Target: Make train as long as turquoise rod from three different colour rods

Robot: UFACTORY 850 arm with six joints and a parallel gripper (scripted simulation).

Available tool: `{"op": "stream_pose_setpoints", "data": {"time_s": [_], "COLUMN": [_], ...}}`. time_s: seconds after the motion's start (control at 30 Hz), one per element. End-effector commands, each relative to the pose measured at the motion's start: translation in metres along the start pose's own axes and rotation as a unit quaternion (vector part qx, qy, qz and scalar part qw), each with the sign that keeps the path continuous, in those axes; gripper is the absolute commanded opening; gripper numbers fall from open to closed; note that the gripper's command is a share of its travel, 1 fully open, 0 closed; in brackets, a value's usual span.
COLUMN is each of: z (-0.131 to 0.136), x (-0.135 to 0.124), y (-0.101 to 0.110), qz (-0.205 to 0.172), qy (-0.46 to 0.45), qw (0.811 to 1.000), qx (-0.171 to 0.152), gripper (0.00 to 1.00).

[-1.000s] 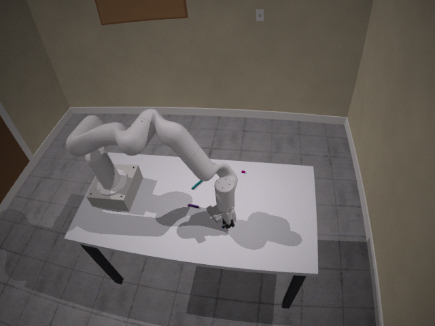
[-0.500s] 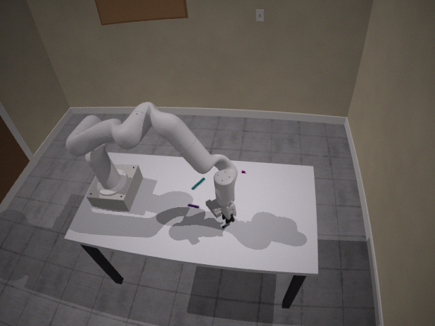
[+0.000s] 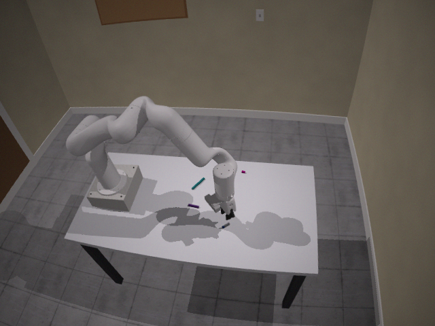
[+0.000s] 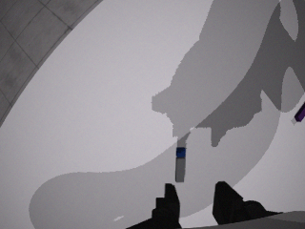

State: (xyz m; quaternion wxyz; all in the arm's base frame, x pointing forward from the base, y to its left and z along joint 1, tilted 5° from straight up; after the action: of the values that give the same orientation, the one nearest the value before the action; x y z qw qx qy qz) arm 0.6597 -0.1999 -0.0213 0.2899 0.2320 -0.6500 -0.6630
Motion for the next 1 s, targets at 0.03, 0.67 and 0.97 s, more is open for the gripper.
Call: {"op": "stream_pose_setpoints", "data": {"time_s": [0.03, 0.67, 0.97], "z": [-0.001, -0.001, 0.056], "x": [0.000, 0.000, 0.007], "y": [0.002, 0.002, -0.009], "qz": [-0.001, -0.001, 0.002], "qy": [0.000, 0.000, -0.126], "qw": [1.000, 1.000, 0.992], "qx": [0.001, 0.001, 0.003], "gripper": [1.00, 1.00, 1.00]}}
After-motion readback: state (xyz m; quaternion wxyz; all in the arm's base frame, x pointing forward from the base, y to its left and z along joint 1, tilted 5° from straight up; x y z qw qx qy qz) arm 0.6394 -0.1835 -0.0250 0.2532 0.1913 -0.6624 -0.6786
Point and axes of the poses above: the point where the finger pads meet when closed, its own y axis back along the fingers, its own z axis across the jaws, x = y × z, the point moved 2 cm from there along y, back along the fingers, and after that the axes turned 8 degrees about y, right-handed, at the moved point
